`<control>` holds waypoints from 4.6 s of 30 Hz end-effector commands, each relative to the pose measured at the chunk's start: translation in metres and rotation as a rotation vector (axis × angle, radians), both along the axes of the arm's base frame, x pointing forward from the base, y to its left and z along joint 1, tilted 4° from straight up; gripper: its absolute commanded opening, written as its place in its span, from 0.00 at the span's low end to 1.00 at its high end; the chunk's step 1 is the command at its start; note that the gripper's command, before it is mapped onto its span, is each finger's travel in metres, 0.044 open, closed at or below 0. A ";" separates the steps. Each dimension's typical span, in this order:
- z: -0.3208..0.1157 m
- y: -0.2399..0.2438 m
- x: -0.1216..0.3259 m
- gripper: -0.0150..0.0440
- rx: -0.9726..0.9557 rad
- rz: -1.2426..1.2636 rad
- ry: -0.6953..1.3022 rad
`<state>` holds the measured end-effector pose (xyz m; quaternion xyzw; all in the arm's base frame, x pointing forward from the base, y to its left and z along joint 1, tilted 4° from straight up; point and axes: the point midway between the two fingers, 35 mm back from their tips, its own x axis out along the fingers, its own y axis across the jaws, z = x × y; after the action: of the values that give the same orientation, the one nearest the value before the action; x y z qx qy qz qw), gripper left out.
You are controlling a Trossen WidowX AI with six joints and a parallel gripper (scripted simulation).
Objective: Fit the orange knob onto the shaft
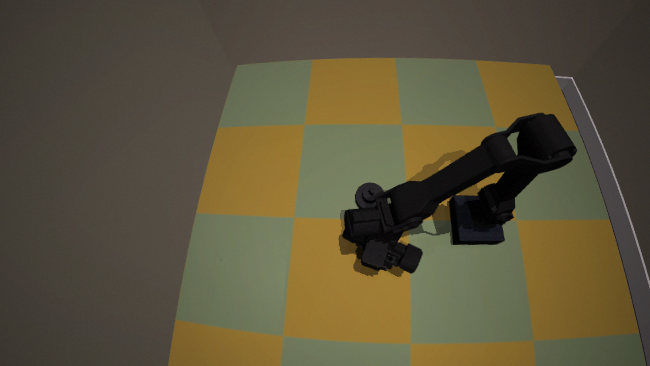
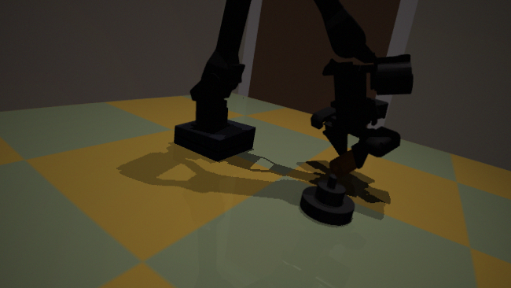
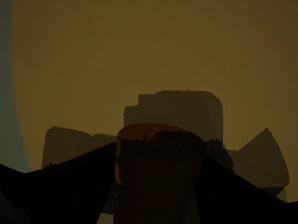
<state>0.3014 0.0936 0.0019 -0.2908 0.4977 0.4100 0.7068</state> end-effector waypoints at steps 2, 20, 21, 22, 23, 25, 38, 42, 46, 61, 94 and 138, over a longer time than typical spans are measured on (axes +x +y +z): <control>0.002 -0.005 -0.003 0.56 0.069 0.004 -0.039; 0.005 -0.023 -0.013 0.56 0.335 0.006 -0.188; 0.005 -0.024 -0.014 0.56 0.349 0.006 -0.196; 0.005 -0.025 -0.014 0.56 0.364 0.006 -0.204; 0.005 -0.026 -0.015 0.56 0.379 0.006 -0.213; 0.005 -0.028 -0.016 0.56 0.409 0.006 -0.229; 0.002 -0.041 -0.024 0.56 0.604 0.008 -0.338; 0.001 -0.043 -0.025 0.56 0.643 0.008 -0.360; 0.003 -0.043 -0.025 0.56 0.601 0.008 -0.337; 0.002 -0.043 -0.025 0.69 0.621 0.003 -0.343; 0.081 -0.038 -0.021 1.00 0.618 0.005 -0.344; 0.104 -0.042 -0.025 1.00 -0.242 -0.973 0.297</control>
<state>0.2765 0.0527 0.1056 -0.1729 0.6982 0.1460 0.6792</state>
